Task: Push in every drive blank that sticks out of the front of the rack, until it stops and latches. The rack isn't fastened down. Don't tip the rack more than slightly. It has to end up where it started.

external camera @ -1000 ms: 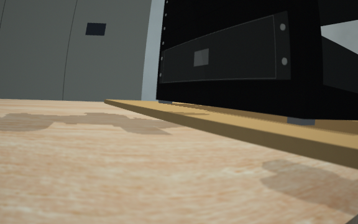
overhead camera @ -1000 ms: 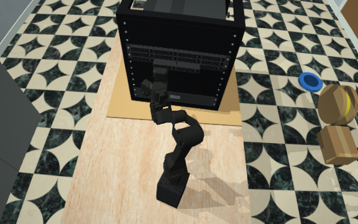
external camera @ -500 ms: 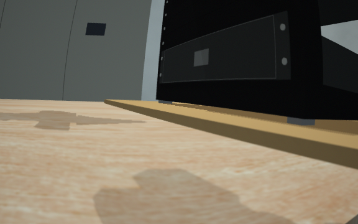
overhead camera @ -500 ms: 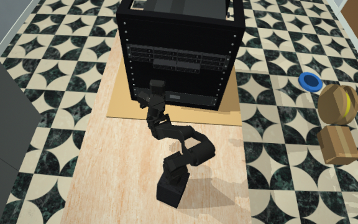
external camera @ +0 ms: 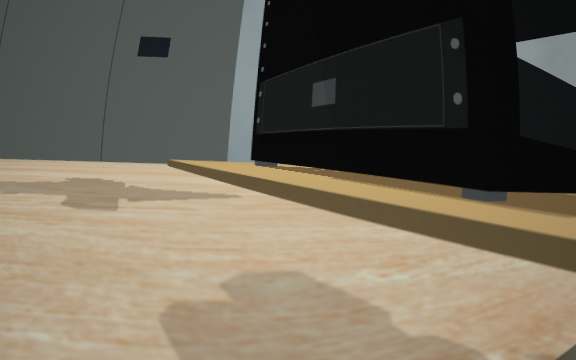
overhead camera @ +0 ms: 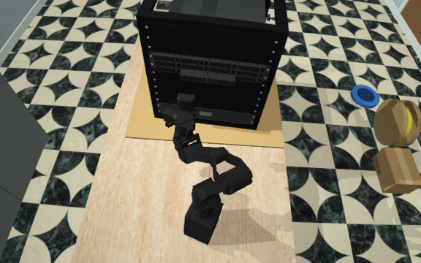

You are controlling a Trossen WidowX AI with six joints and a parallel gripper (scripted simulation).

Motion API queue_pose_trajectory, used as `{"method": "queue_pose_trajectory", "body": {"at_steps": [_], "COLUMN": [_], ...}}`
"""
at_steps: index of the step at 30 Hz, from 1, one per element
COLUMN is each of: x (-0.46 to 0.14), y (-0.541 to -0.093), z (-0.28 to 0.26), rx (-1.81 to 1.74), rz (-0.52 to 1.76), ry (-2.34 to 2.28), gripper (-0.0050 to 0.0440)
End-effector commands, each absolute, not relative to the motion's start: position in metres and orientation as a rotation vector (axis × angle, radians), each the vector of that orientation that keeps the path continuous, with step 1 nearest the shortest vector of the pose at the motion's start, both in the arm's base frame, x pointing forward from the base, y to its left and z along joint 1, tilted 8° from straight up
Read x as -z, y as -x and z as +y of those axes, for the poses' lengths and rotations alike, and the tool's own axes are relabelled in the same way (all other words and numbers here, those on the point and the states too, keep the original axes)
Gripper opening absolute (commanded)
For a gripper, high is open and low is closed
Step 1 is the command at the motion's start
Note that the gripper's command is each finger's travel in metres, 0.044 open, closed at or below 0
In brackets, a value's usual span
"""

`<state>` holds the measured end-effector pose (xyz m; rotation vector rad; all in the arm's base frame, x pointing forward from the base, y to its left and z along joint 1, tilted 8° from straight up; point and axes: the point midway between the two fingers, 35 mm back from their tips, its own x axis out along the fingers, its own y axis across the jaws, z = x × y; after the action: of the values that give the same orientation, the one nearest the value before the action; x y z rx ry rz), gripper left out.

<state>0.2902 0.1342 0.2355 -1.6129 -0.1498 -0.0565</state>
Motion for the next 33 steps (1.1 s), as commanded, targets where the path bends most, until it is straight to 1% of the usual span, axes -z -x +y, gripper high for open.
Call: {"method": "queue_pose_trajectory", "body": {"at_steps": [1,4,13,19,33], "x": [-0.243,-0.245,-0.247,-0.251,-0.251], "y": [-0.309,-0.324,-0.335,-0.366,-0.368], "z": [0.136,0.137,0.137,0.139,0.139], "rx": [0.062,0.062,0.062,0.062,0.062], "rz": [-0.158,-0.158,-0.158,-0.158,-0.158], "ry": [1.605,1.605,1.605,1.605,1.605], "gripper": [-0.005,-0.005,-0.005,-0.005,-0.005]}}
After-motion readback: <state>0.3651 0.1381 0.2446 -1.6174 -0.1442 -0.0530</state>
